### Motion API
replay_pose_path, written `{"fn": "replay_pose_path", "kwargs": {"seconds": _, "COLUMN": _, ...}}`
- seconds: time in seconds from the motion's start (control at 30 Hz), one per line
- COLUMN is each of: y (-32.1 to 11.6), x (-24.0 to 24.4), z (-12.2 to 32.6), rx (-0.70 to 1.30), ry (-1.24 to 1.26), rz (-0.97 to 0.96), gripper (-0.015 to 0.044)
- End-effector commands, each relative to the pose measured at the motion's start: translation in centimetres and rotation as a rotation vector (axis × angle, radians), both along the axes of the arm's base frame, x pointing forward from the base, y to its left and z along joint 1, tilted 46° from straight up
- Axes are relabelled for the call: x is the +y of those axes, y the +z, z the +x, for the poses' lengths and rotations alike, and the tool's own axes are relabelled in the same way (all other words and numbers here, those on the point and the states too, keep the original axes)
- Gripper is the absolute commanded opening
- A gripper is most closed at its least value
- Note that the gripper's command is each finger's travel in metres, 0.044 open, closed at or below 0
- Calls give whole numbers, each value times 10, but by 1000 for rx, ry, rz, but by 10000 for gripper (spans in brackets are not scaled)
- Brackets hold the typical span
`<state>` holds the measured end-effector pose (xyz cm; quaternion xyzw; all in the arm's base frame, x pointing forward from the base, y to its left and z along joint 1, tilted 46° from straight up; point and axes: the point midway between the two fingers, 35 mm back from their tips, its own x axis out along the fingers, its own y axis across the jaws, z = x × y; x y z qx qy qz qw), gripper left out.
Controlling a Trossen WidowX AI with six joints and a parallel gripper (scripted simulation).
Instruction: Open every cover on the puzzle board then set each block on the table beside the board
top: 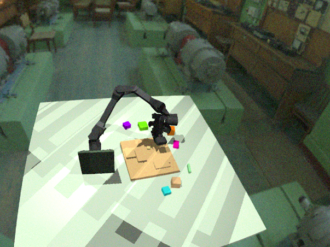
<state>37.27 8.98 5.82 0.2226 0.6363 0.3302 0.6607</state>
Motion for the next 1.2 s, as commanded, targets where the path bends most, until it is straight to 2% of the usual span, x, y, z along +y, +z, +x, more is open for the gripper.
{"fn": "replay_pose_path", "kwargs": {"seconds": 0.0, "y": 4, "x": -4, "z": 1, "rx": -2, "ry": 4, "rz": -1, "gripper": 0}}
{"fn": "replay_pose_path", "kwargs": {"seconds": 0.33, "y": 7, "x": -11, "z": 0, "rx": -20, "ry": 19, "rz": 1, "gripper": 0}}
{"fn": "replay_pose_path", "kwargs": {"seconds": 1.17, "y": -48, "x": -90, "z": -104, "rx": -798, "ry": 789, "rz": 12, "gripper": 0}}
